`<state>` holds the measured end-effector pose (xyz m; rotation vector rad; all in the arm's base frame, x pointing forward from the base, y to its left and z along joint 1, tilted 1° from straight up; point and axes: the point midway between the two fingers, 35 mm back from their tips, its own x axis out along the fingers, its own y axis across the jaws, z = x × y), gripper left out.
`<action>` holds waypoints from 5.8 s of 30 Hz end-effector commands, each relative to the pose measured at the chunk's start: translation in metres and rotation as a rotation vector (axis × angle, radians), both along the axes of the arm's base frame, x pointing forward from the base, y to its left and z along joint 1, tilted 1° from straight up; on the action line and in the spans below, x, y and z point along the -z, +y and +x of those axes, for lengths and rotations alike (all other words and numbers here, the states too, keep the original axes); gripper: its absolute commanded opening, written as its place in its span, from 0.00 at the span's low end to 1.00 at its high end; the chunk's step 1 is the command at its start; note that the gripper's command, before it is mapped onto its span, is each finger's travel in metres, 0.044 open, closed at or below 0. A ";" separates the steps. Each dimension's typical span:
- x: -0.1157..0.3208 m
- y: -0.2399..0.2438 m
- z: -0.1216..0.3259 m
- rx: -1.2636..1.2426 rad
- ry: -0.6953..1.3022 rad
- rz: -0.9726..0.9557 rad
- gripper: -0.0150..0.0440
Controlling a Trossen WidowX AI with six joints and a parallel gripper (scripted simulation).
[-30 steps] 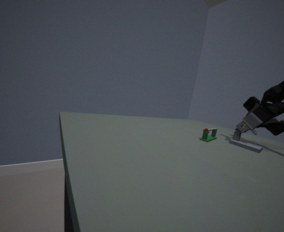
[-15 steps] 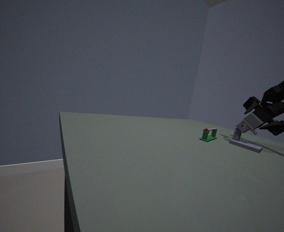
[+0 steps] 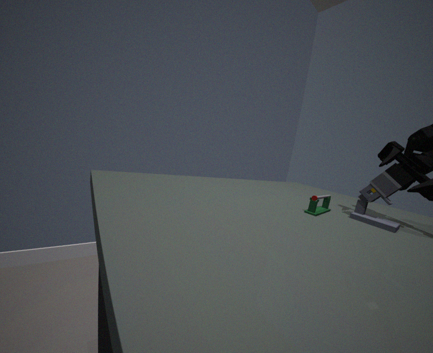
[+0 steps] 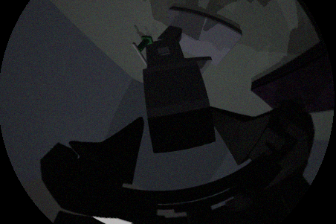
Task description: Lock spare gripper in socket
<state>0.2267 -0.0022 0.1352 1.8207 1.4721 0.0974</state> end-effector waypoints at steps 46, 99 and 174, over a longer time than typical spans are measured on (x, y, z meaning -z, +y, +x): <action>-0.089 0.009 -0.030 0.185 -0.002 -0.138 1.00; -0.037 0.114 0.139 -2.543 -1.172 -0.949 0.56; 0.096 0.125 0.154 -2.639 -1.185 -0.905 0.56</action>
